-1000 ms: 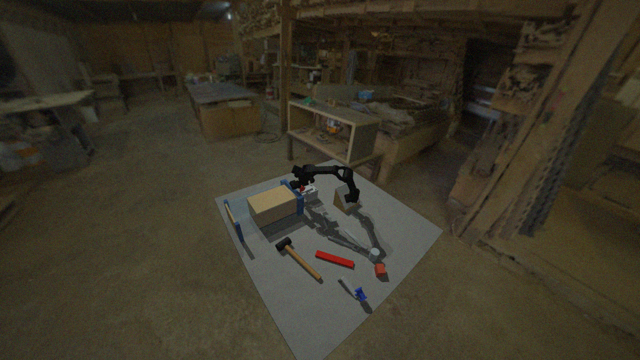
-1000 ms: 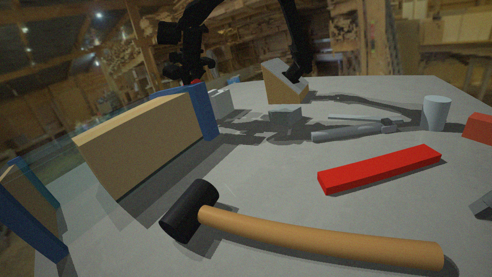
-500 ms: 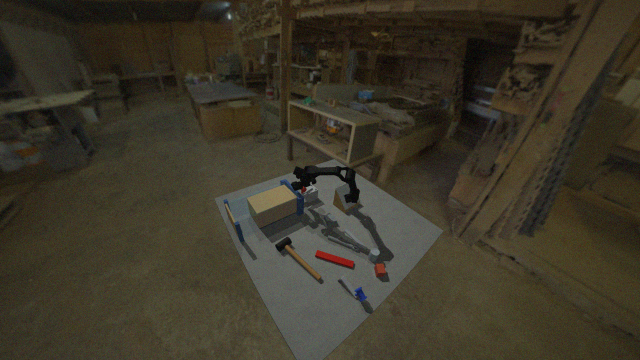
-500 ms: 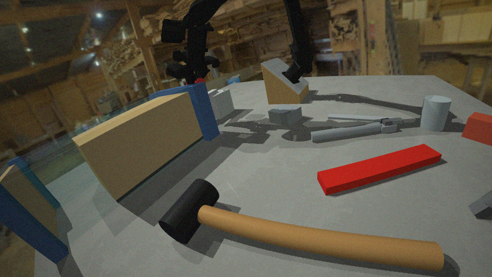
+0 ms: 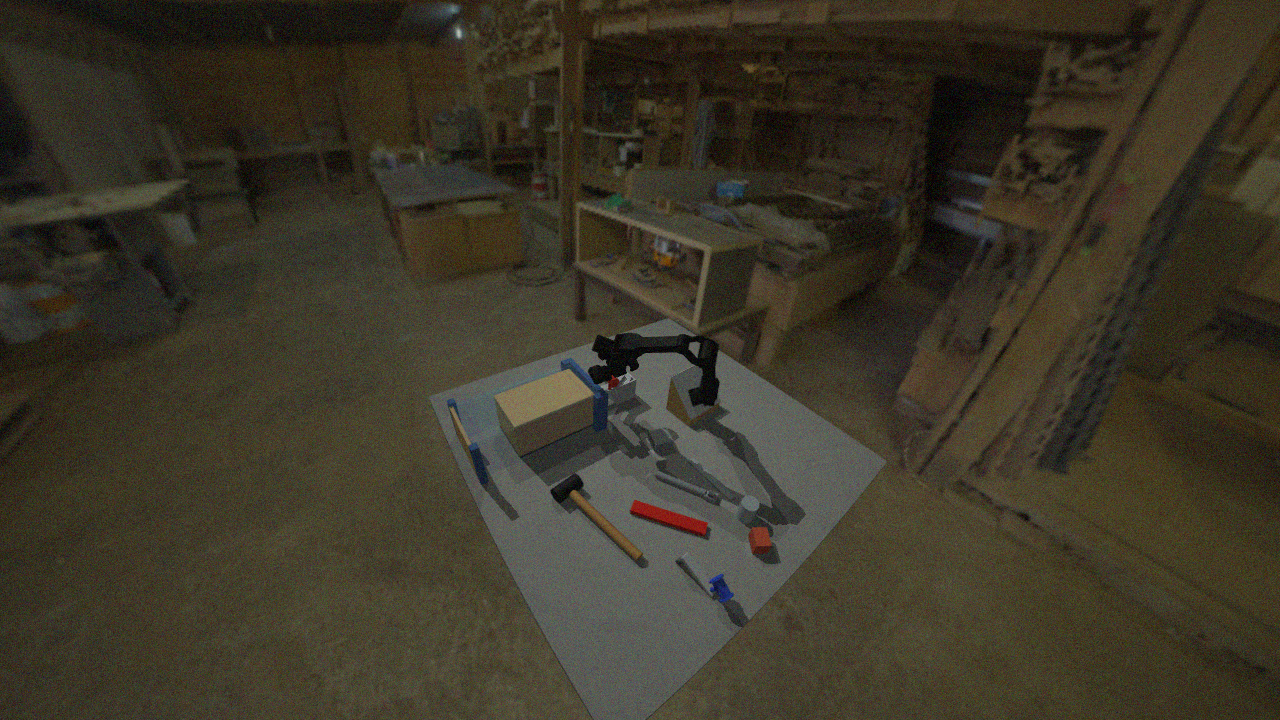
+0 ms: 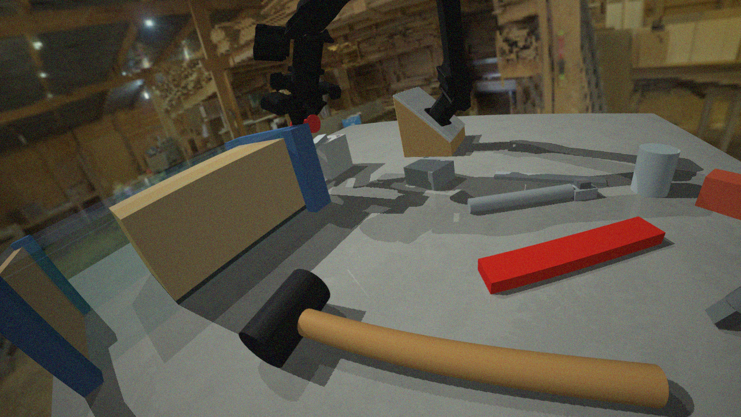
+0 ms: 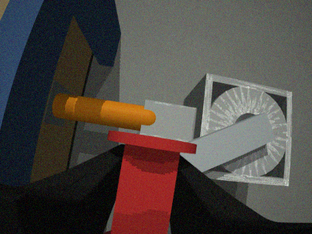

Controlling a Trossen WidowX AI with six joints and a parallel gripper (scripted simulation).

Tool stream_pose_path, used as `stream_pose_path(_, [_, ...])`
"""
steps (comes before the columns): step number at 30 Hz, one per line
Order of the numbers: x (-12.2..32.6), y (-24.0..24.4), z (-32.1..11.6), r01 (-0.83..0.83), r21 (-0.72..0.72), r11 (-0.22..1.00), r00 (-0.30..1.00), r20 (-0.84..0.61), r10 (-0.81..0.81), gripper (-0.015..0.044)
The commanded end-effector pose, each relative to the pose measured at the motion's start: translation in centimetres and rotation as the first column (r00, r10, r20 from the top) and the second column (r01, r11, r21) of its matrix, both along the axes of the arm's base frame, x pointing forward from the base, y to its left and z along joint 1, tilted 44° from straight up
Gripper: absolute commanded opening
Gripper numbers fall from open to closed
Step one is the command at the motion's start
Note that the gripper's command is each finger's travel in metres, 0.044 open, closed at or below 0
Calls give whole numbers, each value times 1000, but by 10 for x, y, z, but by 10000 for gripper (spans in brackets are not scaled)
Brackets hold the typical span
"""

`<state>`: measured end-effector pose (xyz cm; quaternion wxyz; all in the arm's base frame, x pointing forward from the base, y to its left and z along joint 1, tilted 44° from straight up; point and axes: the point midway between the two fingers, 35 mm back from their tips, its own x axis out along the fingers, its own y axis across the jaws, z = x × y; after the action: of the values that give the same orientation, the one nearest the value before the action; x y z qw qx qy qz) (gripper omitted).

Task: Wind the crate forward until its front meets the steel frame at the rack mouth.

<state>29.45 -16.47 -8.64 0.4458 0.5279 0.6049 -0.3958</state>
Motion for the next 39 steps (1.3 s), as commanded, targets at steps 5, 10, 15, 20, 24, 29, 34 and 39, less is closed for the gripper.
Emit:
stream_pose_path(5, [-11, 15, 8, -7, 26, 1000, 1000, -16, 7, 0])
stream_pose_path(10, [-16, 18, 12, -7, 26, 1000, 1000, -17, 7, 0])
stream_pose_path(15, [-21, 20, 15, -7, 26, 1000, 1000, -17, 7, 0])
stream_pose_path(20, [-27, 23, 18, -7, 26, 1000, 1000, -18, 7, 0])
stream_pose_path(24, [-32, 24, 20, -7, 26, 1000, 1000, -18, 7, 0])
stream_pose_path(29, [-37, 26, 22, -7, 26, 1000, 1000, -18, 7, 0])
stream_pose_path(34, [-43, 28, 25, -7, 27, 1000, 1000, -19, 7, 0])
stream_pose_path(39, [-49, 29, 26, -7, 27, 1000, 1000, -19, 7, 0])
